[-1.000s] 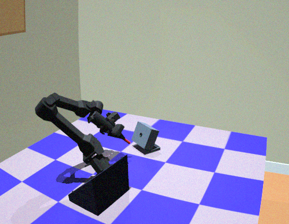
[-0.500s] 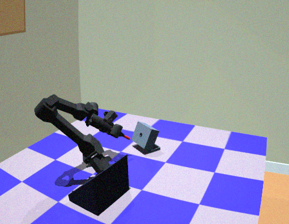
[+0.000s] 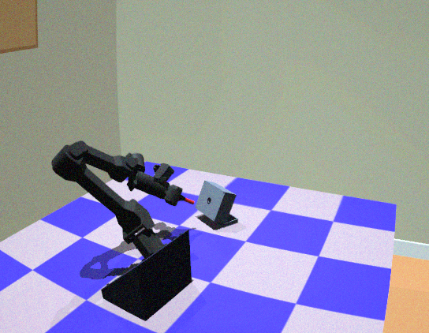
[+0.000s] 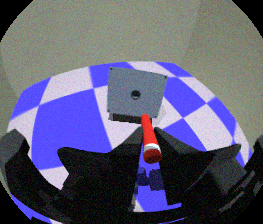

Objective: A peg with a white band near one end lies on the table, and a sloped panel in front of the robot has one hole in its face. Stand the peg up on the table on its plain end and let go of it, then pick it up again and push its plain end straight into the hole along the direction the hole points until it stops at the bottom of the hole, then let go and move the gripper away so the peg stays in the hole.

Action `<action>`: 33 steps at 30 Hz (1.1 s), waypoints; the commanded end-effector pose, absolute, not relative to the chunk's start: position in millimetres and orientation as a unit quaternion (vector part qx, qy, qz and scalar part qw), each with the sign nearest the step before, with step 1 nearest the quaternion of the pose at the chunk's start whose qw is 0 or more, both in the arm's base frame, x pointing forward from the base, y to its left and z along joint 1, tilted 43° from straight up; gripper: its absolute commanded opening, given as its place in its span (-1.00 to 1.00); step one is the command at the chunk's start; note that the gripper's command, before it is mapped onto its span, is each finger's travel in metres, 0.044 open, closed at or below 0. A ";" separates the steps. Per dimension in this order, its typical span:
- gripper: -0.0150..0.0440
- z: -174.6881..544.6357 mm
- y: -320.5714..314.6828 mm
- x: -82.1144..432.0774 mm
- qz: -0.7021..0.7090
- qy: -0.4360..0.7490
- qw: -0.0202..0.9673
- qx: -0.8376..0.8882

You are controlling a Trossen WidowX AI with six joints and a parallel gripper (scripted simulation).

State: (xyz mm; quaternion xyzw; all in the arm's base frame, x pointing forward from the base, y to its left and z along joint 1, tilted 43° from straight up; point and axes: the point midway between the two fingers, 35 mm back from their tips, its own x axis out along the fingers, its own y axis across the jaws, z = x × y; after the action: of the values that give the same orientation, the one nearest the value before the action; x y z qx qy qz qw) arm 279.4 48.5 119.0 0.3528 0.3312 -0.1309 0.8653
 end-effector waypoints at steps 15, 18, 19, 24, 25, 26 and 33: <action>-0.49 113.3 47.0 299.4 -0.138 0.298 0.868 0.374; -0.49 112.6 46.9 302.7 -0.138 0.292 0.868 0.377; -0.49 112.4 46.8 303.7 -0.138 0.290 0.868 0.378; -0.49 111.0 46.5 308.8 -0.139 0.281 0.869 0.384; -0.49 110.7 46.5 309.8 -0.139 0.279 0.869 0.385; -0.49 110.4 46.4 310.7 -0.139 0.277 0.869 0.386; -0.49 108.5 46.1 315.7 -0.139 0.267 0.869 0.392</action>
State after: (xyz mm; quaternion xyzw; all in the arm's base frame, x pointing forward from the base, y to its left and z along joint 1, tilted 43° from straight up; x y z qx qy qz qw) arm 315.0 47.4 111.8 0.3894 0.2701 -0.1356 0.8701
